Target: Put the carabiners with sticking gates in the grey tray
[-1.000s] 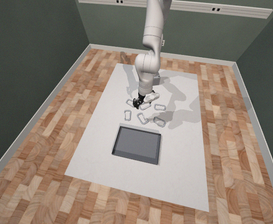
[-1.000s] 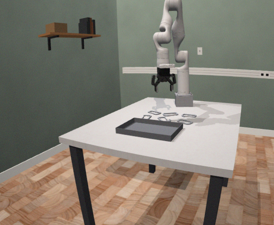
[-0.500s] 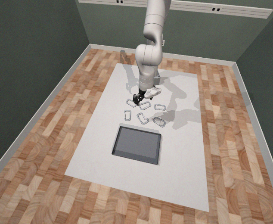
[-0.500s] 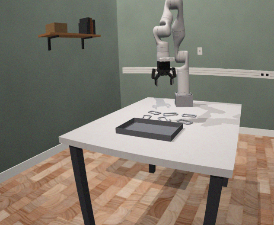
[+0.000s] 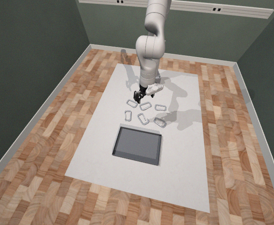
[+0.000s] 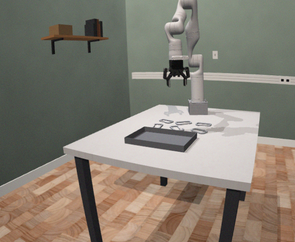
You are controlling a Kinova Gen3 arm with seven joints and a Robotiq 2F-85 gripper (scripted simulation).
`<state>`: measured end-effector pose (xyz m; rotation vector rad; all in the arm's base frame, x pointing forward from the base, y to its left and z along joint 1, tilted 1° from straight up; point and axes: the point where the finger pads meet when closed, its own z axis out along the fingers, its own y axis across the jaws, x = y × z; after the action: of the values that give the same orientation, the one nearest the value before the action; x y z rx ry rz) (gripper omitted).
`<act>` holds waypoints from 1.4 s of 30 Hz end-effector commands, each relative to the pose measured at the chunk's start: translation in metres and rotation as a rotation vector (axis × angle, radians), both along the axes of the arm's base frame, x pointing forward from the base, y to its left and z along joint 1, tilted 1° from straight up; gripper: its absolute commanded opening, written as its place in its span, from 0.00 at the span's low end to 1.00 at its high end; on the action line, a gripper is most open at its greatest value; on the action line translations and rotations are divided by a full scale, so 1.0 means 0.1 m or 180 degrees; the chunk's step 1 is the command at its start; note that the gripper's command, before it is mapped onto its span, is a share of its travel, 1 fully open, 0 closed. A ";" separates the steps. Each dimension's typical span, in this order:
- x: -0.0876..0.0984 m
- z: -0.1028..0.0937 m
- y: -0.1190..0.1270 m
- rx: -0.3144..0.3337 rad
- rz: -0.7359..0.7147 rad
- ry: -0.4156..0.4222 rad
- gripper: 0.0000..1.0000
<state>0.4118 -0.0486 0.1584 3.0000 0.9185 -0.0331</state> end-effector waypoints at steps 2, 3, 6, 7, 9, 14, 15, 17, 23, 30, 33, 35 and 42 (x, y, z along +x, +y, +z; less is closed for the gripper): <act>0.04 0.40 0.00 -0.0005 -0.0006 -0.0045 1.00; 0.04 0.40 0.00 -0.0005 -0.0006 -0.0045 1.00; 0.04 0.40 0.00 -0.0005 -0.0006 -0.0045 1.00; 0.04 0.40 0.00 -0.0005 -0.0006 -0.0045 1.00; 0.04 0.40 0.00 -0.0005 -0.0006 -0.0045 1.00; 0.04 0.40 0.00 -0.0005 -0.0006 -0.0045 1.00; 0.04 0.37 0.02 -0.0008 0.0905 -0.0043 1.00; 0.04 0.37 0.02 -0.0011 0.0942 -0.0043 1.00; 0.04 0.37 0.02 -0.0013 0.1126 -0.0044 1.00; 0.04 0.37 0.02 -0.0013 0.1126 -0.0044 1.00; 0.03 0.37 0.02 -0.0028 0.1713 -0.0044 1.00; 0.03 0.37 0.02 -0.0028 0.1713 -0.0044 1.00; 0.03 0.37 0.02 -0.0028 0.1713 -0.0044 1.00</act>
<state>0.4143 -0.0456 0.1934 2.6434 1.6636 -0.0255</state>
